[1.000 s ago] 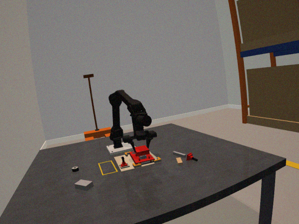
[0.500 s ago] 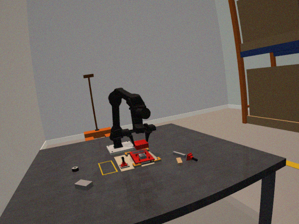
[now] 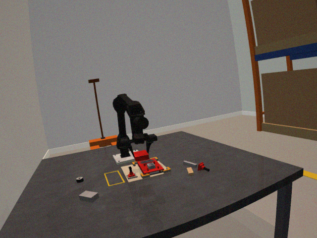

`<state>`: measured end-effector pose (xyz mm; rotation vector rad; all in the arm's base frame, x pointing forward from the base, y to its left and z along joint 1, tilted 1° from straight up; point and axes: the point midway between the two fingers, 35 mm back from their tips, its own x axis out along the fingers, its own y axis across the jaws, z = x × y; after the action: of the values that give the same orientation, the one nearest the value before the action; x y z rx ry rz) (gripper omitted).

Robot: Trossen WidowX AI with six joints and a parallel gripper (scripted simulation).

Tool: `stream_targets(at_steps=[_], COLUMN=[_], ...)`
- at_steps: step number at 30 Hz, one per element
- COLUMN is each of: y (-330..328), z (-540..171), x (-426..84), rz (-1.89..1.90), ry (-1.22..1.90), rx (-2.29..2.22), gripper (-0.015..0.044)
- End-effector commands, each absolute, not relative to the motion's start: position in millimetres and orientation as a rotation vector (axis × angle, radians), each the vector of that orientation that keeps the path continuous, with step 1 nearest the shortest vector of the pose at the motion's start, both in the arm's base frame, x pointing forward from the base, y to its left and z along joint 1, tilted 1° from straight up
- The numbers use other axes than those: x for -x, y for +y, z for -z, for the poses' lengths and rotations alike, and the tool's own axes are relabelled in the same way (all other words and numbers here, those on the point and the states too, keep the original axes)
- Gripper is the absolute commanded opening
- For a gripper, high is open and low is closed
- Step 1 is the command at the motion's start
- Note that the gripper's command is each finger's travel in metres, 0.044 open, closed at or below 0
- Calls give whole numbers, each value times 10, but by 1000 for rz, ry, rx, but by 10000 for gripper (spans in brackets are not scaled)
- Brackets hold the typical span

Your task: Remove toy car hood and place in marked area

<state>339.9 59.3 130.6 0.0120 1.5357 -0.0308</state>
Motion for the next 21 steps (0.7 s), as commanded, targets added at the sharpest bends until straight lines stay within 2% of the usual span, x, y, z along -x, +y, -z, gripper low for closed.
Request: stream_targets(at_steps=[1, 21], y=[485, -222], z=[-1321, -1348], x=[-3404, -3359], rz=[32, 23], ry=[1531, 1531], rx=[-20, -1], gripper=[0, 0])
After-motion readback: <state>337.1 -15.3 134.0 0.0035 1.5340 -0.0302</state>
